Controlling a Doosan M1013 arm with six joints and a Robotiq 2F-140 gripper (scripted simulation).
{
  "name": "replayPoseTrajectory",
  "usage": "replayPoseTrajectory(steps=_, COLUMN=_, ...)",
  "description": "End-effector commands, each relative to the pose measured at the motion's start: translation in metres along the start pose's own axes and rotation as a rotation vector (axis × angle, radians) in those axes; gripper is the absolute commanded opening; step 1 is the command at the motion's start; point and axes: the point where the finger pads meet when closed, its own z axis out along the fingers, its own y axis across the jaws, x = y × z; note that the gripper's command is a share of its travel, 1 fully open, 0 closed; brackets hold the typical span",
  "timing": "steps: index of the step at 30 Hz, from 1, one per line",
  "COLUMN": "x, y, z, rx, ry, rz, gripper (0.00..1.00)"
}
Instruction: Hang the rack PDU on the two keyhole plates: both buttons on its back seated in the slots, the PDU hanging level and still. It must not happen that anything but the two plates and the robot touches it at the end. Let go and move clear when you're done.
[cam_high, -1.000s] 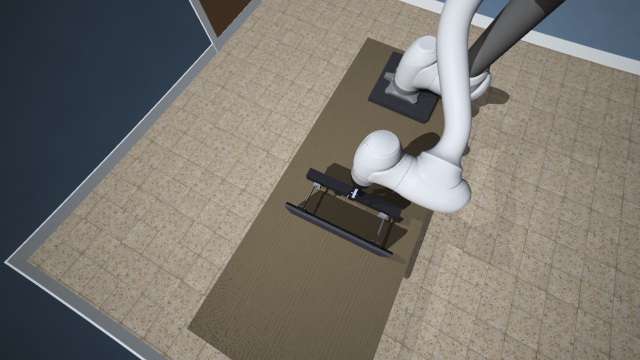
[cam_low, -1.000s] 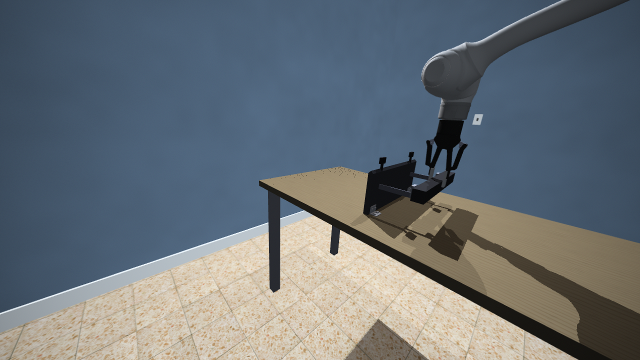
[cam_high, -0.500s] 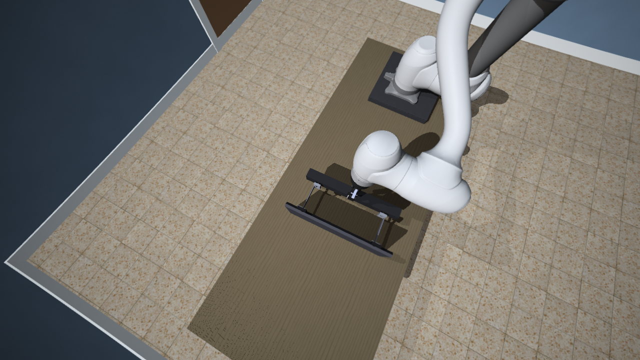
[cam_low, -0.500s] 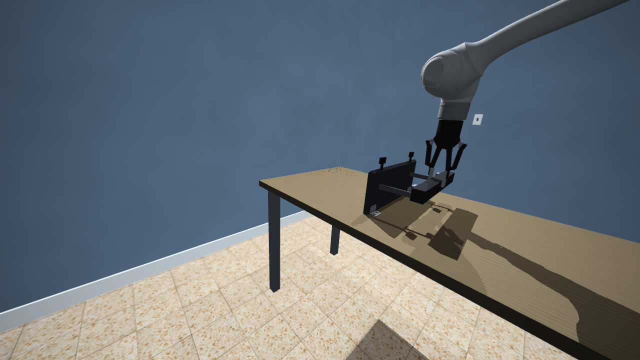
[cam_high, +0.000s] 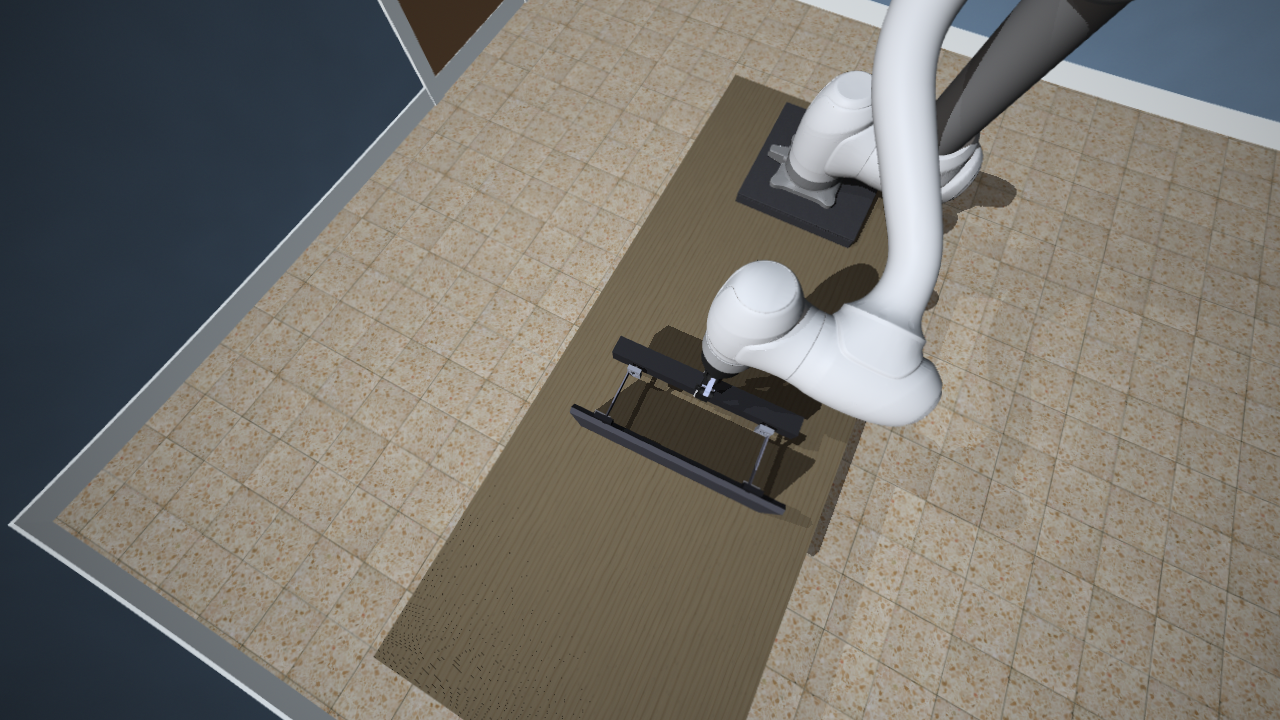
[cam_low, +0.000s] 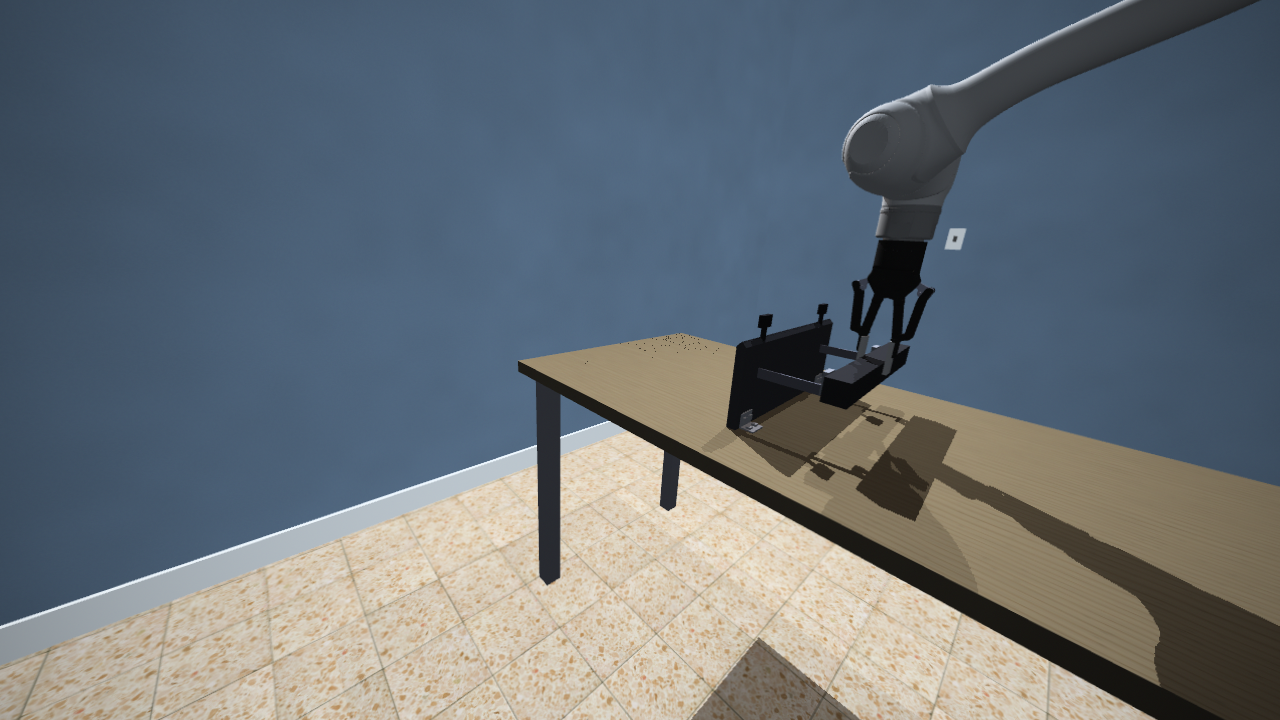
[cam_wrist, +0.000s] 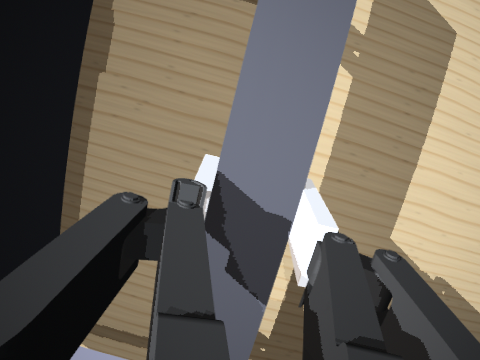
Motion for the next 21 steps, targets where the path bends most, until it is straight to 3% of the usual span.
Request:
replayPoseTrajectory(steps=1, x=0.0001, y=0.0063, z=0.0004, rx=0.002, ry=-0.006, rz=0.008, gripper=0.00)
replayPoseTrajectory(steps=21, x=0.0001, y=0.0099, z=0.0007, rx=0.002, ry=-0.006, rz=0.008, gripper=0.00)
